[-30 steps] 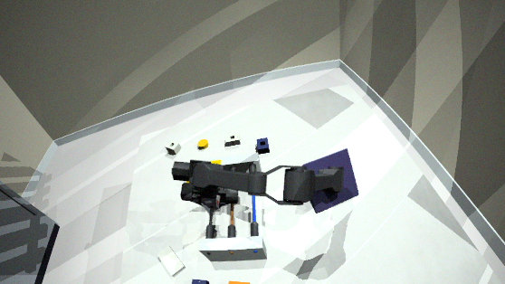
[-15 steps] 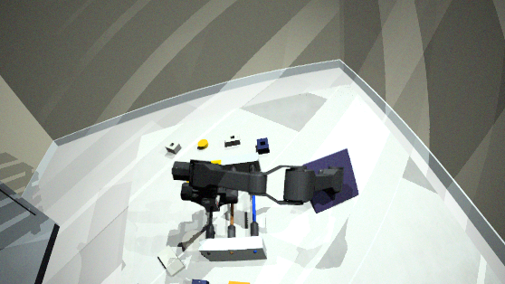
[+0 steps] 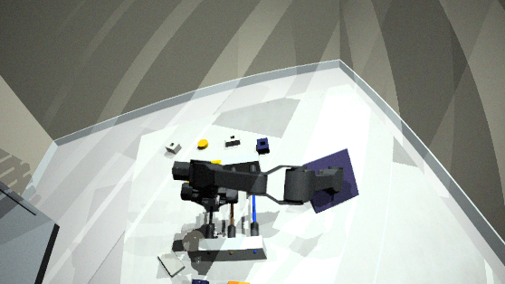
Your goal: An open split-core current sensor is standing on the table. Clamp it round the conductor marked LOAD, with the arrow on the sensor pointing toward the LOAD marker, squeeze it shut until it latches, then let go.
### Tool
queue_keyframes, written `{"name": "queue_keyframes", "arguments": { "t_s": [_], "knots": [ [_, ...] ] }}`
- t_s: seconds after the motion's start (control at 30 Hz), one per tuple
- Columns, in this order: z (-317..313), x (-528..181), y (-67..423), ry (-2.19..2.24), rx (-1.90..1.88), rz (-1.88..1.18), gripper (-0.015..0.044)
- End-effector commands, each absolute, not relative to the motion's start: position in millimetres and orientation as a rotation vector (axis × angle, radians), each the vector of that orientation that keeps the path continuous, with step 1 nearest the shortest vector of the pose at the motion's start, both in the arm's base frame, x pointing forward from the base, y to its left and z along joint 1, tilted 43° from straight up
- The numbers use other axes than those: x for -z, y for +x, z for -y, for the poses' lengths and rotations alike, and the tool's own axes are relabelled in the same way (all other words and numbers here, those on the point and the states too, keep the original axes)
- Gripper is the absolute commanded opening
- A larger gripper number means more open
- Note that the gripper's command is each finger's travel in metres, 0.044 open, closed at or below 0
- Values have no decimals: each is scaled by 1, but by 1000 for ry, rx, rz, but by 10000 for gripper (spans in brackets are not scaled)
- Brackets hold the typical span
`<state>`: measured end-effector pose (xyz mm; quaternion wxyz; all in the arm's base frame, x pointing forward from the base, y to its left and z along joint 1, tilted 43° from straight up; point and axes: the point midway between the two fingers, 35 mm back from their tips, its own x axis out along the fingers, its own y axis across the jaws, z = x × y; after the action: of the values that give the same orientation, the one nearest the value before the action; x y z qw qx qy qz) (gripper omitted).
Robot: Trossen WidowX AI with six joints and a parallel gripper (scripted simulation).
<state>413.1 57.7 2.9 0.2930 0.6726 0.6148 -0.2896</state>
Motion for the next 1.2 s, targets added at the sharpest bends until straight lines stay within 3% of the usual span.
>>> {"name": "queue_keyframes", "arguments": {
  "t_s": [0.0,1.17],
  "knots": [
    [-57,-3,410,1791,772,-1638,0],
    [-57,-3,412,1718,815,-1740,0]
  ]
}}
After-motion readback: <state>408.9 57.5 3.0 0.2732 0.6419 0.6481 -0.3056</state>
